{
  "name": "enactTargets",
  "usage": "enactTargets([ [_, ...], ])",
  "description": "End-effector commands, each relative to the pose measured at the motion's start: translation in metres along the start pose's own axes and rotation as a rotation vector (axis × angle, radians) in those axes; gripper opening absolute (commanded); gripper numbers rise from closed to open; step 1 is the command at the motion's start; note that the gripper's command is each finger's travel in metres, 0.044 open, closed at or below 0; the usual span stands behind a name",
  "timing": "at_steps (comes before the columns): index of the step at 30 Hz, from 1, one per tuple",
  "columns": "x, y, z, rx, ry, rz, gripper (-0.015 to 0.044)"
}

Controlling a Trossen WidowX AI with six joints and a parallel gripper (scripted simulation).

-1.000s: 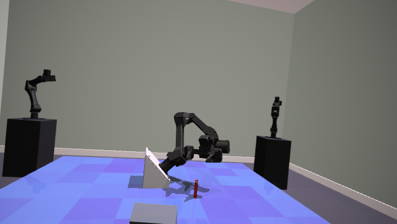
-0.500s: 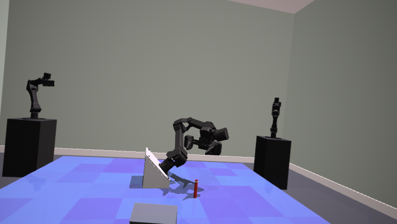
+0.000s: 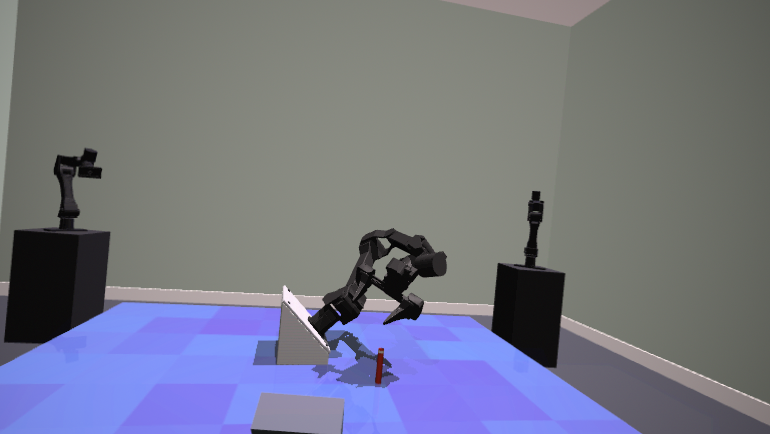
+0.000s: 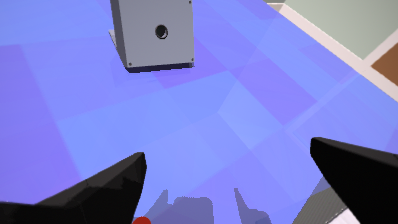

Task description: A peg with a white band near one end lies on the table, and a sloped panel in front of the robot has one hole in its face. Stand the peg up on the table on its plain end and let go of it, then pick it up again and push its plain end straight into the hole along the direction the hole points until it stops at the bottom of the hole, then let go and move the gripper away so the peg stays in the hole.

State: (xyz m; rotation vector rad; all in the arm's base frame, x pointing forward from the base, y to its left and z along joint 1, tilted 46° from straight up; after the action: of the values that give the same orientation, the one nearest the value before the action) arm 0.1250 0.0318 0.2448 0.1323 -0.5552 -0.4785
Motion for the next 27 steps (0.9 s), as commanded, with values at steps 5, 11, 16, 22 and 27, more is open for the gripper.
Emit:
enactTargets([
  [5,0.009,0.004,-0.012,-0.015,0.229,0.07,0.044],
  [11,0.016,0.005,-0.022,0.017,0.414,0.094,0.044],
  [16,0.023,0.005,-0.03,0.073,0.557,0.09,0.044],
  [22,0.035,0.004,-0.04,0.181,0.72,0.053,0.044],
  [27,0.046,0.002,-0.048,0.297,0.827,-0.005,0.044],
])
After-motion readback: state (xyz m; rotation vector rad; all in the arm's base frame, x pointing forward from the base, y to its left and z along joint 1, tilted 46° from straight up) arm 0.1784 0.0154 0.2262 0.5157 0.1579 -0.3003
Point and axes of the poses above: the point midway between the two fingers, 35 mm back from their tips, its own z axis back along the fingers, its own y axis across the jaws, x = y × z, the point moved 9 cm from there along z, back along the fingers, and after that the axes turned 3 degrees about z, right-handed, at the moved point
